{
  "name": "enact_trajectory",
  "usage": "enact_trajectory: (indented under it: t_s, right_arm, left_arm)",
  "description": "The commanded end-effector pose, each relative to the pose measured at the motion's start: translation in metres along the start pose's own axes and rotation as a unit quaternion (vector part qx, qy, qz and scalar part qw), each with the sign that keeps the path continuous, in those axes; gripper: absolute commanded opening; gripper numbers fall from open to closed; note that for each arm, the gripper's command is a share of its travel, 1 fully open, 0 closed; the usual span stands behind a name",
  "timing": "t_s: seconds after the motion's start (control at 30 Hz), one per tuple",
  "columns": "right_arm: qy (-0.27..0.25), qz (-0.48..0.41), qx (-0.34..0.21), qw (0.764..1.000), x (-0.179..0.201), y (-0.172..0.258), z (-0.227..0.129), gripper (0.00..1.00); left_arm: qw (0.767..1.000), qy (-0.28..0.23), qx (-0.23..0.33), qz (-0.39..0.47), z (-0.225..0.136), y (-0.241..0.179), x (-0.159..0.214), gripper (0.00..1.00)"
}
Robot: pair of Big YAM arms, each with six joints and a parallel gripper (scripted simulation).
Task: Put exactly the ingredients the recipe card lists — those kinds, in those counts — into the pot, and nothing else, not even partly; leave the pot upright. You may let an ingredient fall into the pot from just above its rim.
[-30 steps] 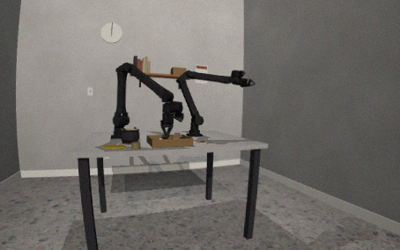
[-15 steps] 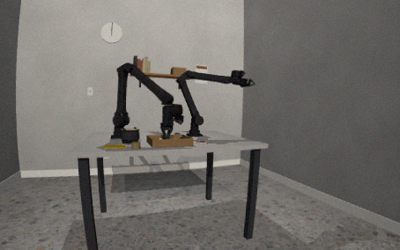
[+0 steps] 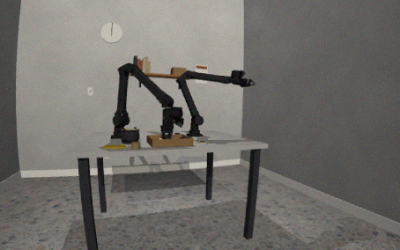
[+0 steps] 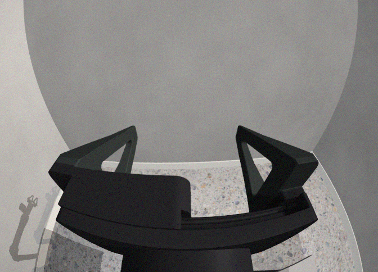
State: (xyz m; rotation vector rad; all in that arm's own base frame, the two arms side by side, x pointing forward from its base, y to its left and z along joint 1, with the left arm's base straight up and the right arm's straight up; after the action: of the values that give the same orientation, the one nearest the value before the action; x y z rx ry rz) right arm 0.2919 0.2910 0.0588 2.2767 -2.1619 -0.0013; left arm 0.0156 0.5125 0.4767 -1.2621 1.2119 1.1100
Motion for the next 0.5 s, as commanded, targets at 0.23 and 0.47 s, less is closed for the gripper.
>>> enact_trajectory:
  t_s: [0.23,0.47]
  right_arm:
    - [-0.006,0.002,0.008,1.000,-0.0016,-0.0080,-0.0022,0.36]
    - [-0.006,0.002,0.008,1.000,-0.0016,-0.0080,-0.0022,0.00]
  left_arm:
    - [1.000,-0.028,-0.006,-0.009,-0.0092,0.0066,-0.0239,1.00]
    - [1.000,-0.028,-0.006,-0.009,-0.0092,0.0066,-0.0239,1.00]
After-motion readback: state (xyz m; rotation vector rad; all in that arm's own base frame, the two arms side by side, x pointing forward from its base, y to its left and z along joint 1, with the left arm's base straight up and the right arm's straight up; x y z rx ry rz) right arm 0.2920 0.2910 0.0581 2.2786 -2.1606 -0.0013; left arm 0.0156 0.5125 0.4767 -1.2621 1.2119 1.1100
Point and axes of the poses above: on each arm, the point where the finger pads meet when closed, its own z axis out along the fingers, its own y axis across the jaws, x = y × z, the point moved 4 cm from there along -z, back along the fingers, and after that the axes turned 5 degrees about -z, right-handed, at the moved point
